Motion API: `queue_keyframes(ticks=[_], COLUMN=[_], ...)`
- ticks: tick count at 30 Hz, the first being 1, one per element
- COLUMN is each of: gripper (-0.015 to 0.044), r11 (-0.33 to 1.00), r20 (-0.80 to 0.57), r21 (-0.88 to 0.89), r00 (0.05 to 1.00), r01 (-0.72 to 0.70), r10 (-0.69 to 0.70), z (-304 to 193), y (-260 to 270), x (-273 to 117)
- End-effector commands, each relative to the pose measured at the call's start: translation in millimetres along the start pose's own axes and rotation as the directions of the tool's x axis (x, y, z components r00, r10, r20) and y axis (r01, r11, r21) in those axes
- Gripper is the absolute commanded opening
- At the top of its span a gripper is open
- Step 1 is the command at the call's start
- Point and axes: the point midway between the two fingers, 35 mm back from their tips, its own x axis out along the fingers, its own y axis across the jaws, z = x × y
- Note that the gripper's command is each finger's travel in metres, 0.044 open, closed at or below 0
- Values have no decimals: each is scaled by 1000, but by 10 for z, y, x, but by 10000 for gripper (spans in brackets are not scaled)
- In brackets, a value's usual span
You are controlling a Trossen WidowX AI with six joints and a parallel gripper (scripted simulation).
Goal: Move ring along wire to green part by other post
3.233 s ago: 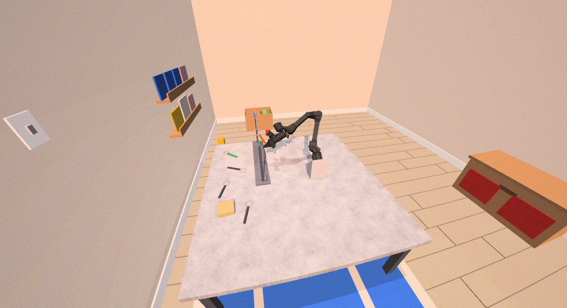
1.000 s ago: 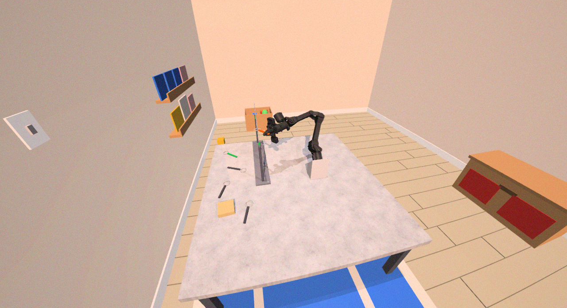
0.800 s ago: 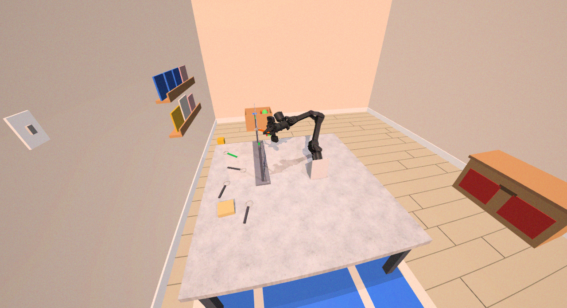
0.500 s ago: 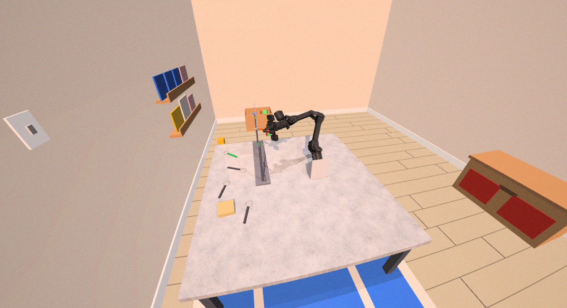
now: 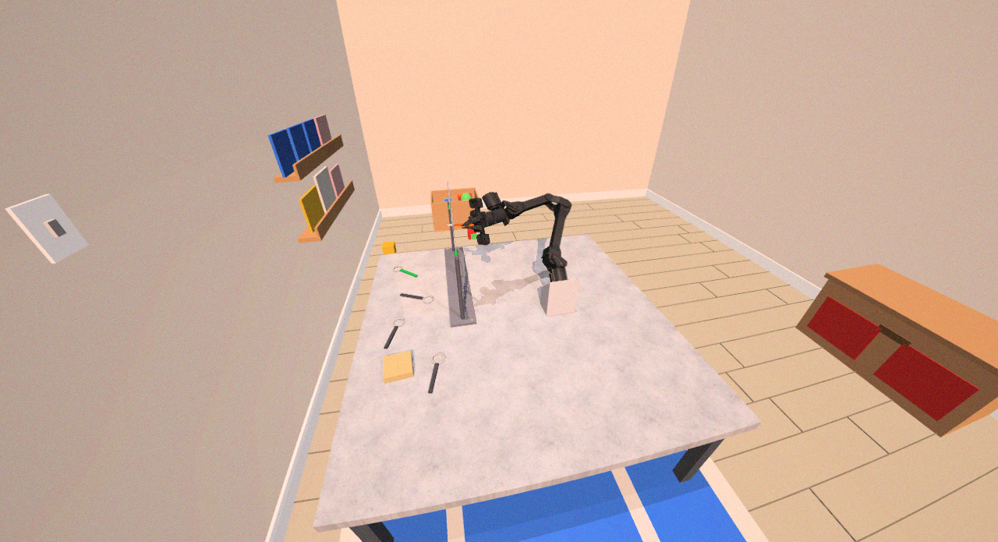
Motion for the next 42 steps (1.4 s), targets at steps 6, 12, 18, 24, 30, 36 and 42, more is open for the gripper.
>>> queue_keyframes(ticks=[6,12,18,24,30,36,42], gripper=[-150,-150,-150,-150,-150,-150,-150], r11=[999,1000,1000,1000,997,991,978], r20=[-1,-1,1,5,12,20,34], r21=[24,17,0,-31,-75,-125,-188], r00=[1000,1000,1000,1000,1000,998,995], r01=[-28,-25,-15,2,27,56,93], r10=[28,25,15,-2,-27,-54,-89], z=[25,32,35,38,39,42,49], y=[136,169,177,172,151,121,80], x=[-25,-33,-36,-36,-34,-31,-29])
